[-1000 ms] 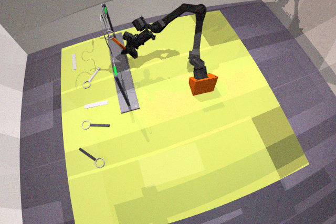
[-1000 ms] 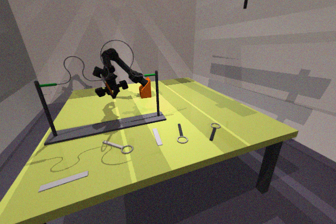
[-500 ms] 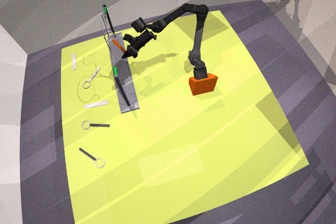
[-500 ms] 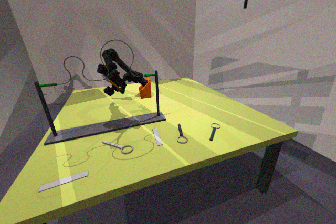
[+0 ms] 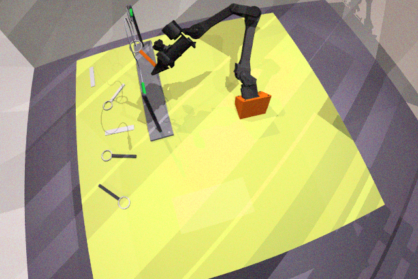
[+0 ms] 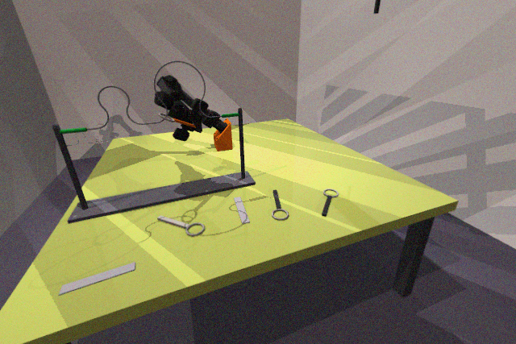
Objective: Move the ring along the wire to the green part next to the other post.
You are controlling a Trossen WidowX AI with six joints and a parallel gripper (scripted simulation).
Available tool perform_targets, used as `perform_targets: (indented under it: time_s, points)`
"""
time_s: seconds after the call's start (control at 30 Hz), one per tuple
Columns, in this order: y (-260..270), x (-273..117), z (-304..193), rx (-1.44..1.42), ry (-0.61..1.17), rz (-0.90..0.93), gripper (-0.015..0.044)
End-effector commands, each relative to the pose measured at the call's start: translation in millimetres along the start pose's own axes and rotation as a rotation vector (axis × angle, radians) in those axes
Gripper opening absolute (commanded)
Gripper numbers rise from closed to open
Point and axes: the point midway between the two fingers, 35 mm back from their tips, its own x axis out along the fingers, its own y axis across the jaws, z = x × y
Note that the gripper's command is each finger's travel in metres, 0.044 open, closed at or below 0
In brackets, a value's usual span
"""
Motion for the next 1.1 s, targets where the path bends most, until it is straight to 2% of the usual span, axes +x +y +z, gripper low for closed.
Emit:
perform_targets:
  time_s: [0.0, 1.07]
  points:
    - [18.4, -3.8, 4.3, 0.092, 0.004, 0.059, -0.015]
    - [104.9, -34.8, 39.8, 0.644, 0.075, 0.366, -0.015]
